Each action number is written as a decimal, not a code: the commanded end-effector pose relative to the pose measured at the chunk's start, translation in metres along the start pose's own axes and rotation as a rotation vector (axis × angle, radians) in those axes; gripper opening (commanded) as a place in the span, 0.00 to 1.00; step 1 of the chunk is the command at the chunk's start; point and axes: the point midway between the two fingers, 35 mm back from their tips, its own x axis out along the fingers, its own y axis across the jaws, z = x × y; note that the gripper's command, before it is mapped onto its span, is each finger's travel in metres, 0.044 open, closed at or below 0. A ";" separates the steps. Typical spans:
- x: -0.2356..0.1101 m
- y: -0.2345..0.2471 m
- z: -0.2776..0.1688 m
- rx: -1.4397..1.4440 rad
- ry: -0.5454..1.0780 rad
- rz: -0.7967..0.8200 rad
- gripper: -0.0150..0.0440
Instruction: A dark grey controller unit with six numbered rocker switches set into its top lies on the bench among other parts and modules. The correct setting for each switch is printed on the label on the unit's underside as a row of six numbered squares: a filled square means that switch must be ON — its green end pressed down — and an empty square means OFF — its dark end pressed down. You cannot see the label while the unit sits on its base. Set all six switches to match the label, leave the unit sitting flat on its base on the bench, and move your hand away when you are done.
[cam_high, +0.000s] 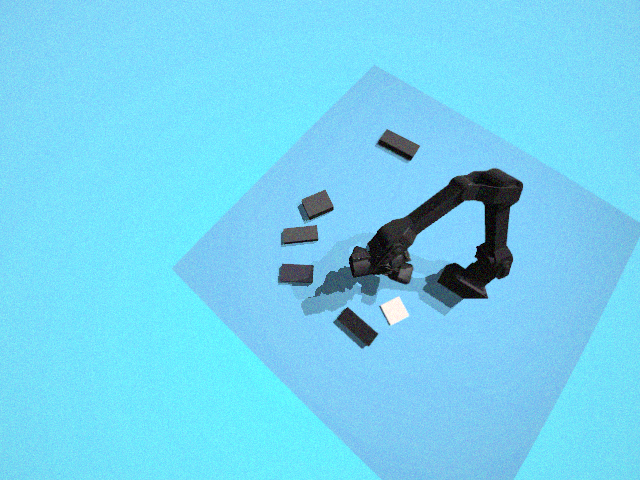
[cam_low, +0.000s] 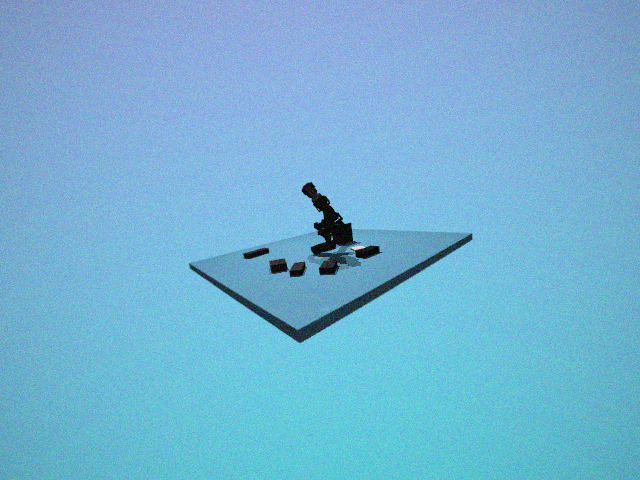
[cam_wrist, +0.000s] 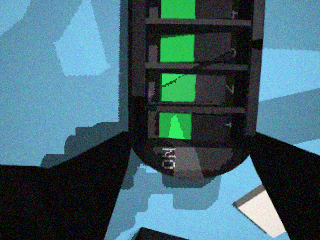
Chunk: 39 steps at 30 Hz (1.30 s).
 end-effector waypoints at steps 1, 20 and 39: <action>0.002 -0.001 -0.001 0.003 0.005 -0.002 0.83; 0.016 -0.001 -0.001 0.004 0.004 -0.002 0.83; 0.028 -0.001 -0.001 0.004 0.004 -0.002 0.83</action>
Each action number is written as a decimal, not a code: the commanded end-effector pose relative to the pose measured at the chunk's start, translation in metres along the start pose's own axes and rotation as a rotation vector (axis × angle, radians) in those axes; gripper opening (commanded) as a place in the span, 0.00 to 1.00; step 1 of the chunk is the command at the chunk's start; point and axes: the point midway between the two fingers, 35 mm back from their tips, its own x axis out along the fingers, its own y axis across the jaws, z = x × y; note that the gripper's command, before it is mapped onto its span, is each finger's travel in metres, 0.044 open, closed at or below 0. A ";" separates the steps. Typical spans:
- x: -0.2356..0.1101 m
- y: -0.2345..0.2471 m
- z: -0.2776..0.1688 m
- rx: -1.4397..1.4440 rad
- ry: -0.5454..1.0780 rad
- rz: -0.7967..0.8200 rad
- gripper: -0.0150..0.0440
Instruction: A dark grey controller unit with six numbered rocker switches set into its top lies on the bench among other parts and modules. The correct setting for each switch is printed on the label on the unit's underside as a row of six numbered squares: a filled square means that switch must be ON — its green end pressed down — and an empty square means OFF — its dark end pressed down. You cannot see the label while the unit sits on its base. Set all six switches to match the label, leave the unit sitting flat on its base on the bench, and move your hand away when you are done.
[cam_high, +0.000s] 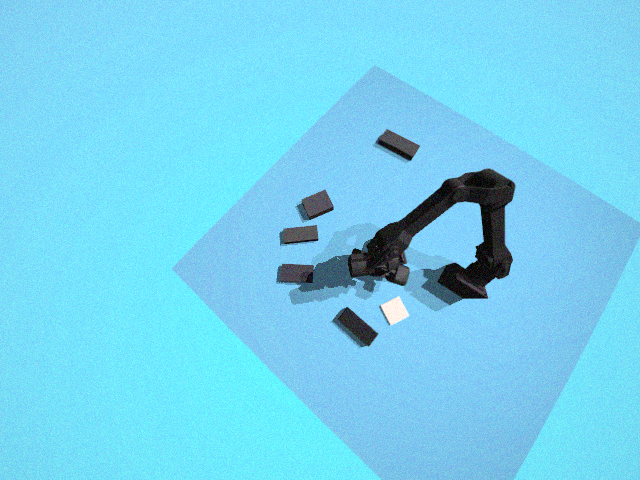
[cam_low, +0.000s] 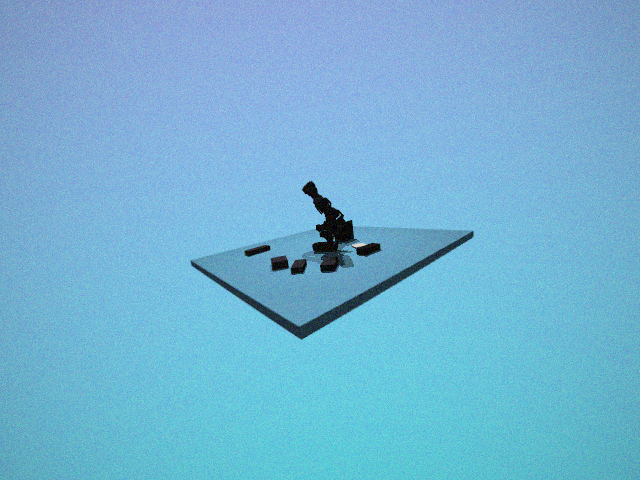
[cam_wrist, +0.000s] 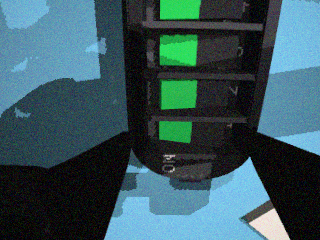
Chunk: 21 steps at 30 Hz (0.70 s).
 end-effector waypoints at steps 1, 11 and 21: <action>0.003 -0.001 0.003 -0.004 -0.010 -0.003 0.83; 0.001 0.000 0.001 -0.001 -0.001 -0.002 1.00; -0.004 0.001 0.008 -0.001 -0.001 -0.002 1.00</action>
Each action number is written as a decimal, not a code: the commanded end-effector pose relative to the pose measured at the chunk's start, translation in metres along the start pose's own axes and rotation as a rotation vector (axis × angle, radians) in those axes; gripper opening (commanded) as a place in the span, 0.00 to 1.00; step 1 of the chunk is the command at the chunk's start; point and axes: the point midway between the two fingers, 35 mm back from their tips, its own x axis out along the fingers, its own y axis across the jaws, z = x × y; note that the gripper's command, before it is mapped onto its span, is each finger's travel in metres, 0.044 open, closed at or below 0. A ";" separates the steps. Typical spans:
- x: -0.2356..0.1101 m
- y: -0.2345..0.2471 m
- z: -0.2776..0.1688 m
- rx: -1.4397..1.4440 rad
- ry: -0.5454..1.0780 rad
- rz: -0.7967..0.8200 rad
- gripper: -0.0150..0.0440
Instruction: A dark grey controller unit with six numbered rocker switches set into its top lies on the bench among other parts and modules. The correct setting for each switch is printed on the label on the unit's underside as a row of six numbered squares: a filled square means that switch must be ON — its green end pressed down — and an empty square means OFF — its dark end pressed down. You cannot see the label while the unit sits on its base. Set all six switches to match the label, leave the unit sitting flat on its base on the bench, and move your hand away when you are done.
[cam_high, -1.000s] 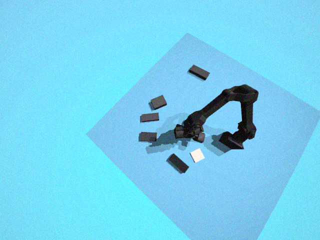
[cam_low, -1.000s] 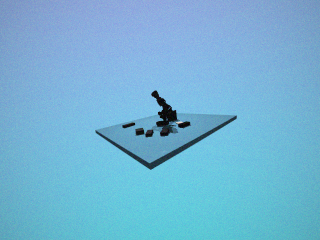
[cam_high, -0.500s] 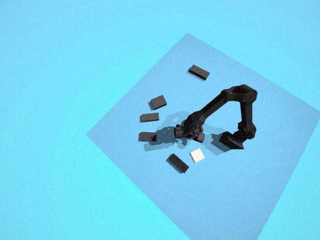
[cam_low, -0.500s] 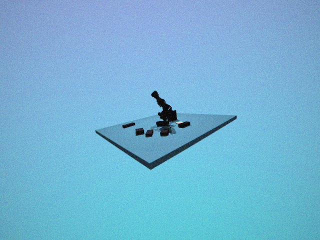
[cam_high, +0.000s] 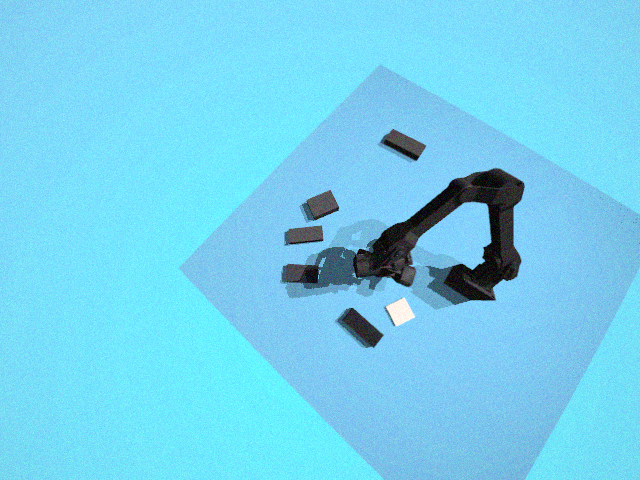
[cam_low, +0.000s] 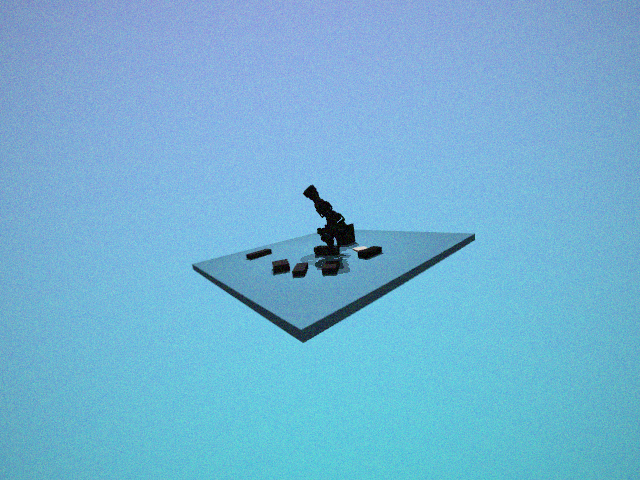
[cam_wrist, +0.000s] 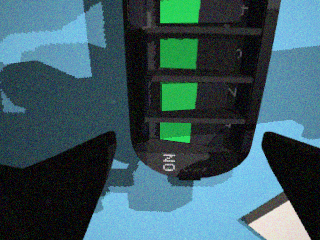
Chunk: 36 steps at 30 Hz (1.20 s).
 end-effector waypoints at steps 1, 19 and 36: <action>-0.011 0.001 0.016 -0.001 0.000 -0.001 1.00; -0.040 0.000 0.059 -0.001 -0.002 -0.001 1.00; -0.090 0.001 0.058 0.004 0.002 0.000 1.00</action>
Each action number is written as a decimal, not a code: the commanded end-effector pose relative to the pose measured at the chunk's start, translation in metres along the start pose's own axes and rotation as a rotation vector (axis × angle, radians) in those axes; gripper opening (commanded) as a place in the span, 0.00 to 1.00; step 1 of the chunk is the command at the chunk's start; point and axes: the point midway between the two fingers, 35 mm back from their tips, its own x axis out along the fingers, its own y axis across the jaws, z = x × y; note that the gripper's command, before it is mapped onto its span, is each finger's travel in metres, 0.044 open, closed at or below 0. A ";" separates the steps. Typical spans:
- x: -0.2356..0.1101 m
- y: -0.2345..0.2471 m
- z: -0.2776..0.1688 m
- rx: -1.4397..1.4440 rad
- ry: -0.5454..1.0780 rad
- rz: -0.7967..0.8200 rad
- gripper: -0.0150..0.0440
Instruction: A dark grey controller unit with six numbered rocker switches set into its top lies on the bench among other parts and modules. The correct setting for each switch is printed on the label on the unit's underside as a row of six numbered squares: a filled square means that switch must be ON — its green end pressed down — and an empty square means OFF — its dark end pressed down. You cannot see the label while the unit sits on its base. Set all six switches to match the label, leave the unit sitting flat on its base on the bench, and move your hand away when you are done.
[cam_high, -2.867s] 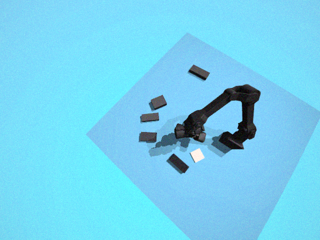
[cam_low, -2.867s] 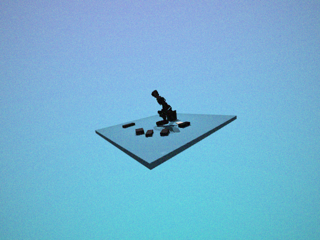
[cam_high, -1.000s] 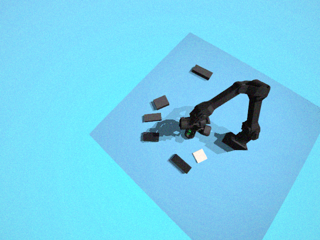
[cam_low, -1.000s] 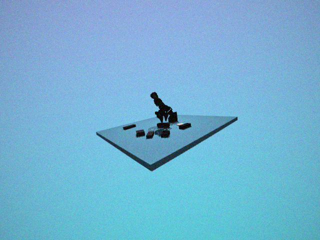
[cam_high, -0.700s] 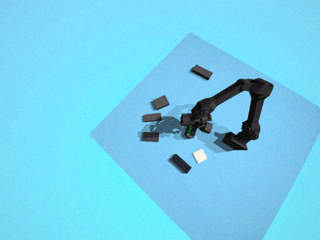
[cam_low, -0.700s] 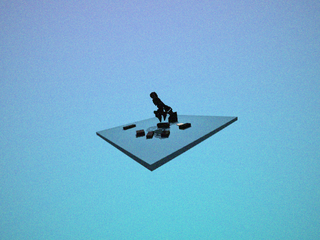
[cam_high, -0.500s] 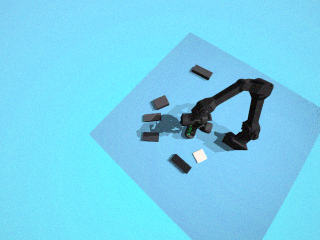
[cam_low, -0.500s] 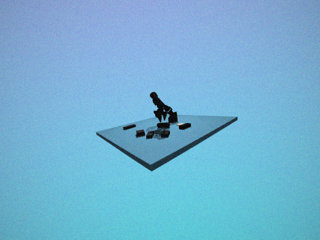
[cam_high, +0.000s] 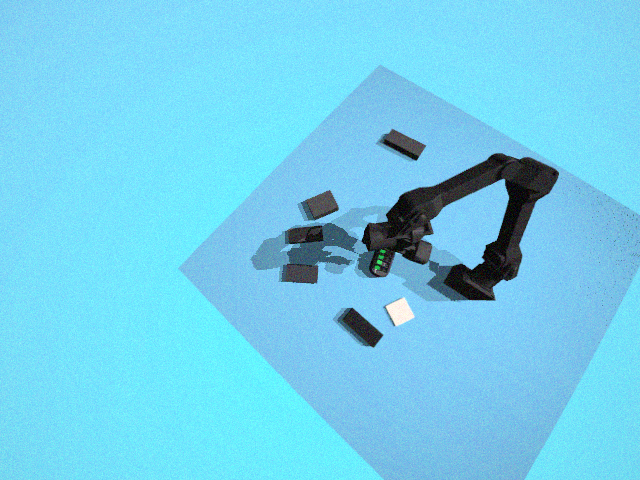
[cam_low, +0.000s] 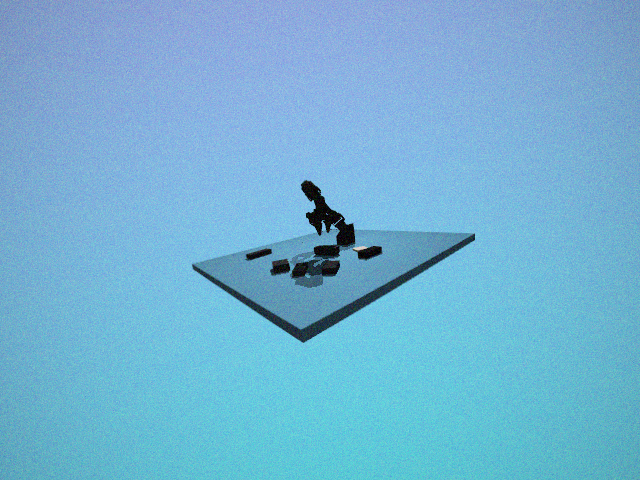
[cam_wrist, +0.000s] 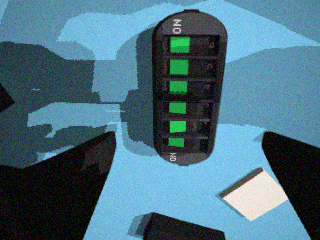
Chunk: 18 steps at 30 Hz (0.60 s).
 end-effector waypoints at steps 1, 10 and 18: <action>-0.001 -0.001 0.001 0.006 0.001 -0.014 0.96; -0.001 -0.001 0.001 0.006 0.001 -0.014 0.56; -0.001 -0.001 0.001 0.006 0.001 -0.014 0.25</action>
